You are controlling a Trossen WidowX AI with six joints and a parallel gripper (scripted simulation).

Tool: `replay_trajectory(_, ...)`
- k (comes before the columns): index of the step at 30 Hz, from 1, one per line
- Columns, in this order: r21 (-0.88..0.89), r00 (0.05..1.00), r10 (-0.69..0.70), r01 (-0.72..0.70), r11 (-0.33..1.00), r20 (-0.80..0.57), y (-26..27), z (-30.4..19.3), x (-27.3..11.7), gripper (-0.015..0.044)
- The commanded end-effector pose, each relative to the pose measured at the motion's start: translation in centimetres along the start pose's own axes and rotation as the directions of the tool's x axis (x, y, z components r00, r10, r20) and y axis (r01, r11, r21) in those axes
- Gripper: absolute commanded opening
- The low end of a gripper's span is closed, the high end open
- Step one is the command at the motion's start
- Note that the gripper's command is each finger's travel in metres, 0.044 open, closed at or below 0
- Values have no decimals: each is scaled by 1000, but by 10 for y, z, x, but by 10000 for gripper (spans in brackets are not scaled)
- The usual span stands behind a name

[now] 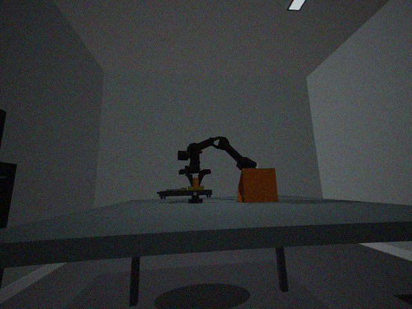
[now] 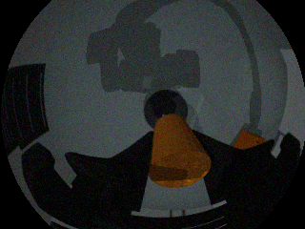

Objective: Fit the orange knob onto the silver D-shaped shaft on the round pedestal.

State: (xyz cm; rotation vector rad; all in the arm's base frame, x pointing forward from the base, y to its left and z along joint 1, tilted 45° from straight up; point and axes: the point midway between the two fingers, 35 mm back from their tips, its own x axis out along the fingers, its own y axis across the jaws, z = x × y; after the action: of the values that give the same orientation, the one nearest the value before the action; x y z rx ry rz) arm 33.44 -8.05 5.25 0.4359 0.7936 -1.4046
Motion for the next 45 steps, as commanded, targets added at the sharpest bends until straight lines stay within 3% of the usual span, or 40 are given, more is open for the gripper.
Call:
replay_trajectory(1, 107, 1000, 3, -3, 994, 3, 1, 1, -1, 0)
replay_trajectory(13, 359, 1000, 3, -4, 933, 3, 3, 3, -1, 0)
replay_trajectory(26, 364, 1000, 3, -4, 932, 4, 2, 2, 25, 0)
replay_trajectory(45, 370, 1000, 3, -4, 929, 4, 1, 3, 22, 0)
